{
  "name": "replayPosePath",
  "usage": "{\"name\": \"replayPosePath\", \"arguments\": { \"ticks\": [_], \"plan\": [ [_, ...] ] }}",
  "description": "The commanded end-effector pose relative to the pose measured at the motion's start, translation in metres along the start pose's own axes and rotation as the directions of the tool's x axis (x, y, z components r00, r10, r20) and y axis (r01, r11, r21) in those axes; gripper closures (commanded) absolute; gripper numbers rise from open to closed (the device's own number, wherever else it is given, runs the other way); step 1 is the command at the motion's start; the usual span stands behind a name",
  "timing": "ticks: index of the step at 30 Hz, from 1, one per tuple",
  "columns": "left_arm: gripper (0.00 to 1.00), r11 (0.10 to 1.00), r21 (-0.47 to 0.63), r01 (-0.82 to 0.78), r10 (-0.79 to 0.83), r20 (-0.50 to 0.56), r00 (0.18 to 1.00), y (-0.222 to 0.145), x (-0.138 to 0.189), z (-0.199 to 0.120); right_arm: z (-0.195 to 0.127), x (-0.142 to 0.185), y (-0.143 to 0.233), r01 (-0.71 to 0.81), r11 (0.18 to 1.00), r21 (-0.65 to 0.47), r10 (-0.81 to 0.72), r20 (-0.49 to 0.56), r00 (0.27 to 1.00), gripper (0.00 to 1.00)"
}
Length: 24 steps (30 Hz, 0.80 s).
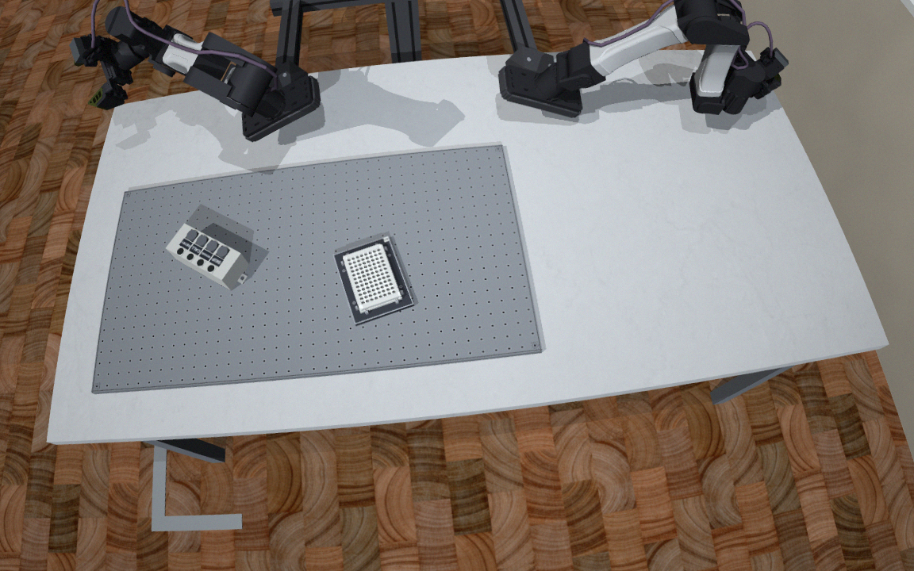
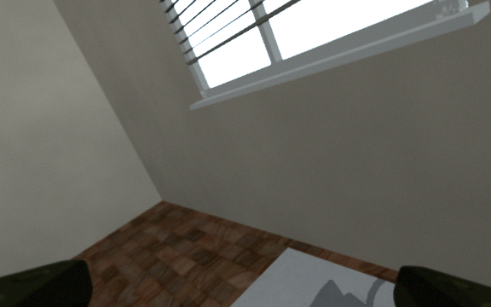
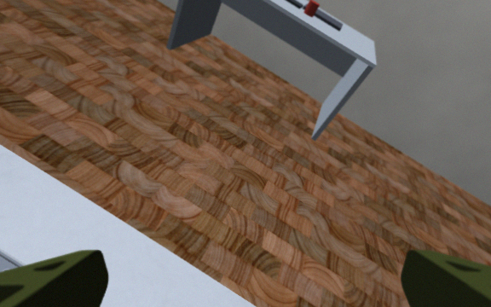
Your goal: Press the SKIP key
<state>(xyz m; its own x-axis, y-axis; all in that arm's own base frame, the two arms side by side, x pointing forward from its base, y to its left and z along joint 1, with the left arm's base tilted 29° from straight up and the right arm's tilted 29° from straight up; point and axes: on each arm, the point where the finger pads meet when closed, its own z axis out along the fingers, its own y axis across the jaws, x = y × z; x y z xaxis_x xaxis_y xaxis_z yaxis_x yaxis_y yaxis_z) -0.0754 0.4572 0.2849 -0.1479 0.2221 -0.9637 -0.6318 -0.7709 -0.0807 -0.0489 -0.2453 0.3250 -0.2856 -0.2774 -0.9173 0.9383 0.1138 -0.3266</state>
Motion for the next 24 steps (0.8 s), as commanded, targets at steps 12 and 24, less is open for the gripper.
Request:
{"name": "replayPosePath", "arguments": {
  "ticks": [12,24],
  "plan": [
    [0.00,1.000,-0.009,0.014,-0.014,0.009,1.000,0.003,-0.005,0.002,0.000,-0.005,-0.001,0.011,1.000,0.004,-0.012,0.009,1.000,0.00],
    [0.00,0.998,0.068,0.004,-0.003,-0.009,1.000,-0.022,-0.006,-0.010,-0.002,0.002,0.011,0.020,0.998,-0.057,-0.021,-0.021,1.000,0.00]
  ]
}}
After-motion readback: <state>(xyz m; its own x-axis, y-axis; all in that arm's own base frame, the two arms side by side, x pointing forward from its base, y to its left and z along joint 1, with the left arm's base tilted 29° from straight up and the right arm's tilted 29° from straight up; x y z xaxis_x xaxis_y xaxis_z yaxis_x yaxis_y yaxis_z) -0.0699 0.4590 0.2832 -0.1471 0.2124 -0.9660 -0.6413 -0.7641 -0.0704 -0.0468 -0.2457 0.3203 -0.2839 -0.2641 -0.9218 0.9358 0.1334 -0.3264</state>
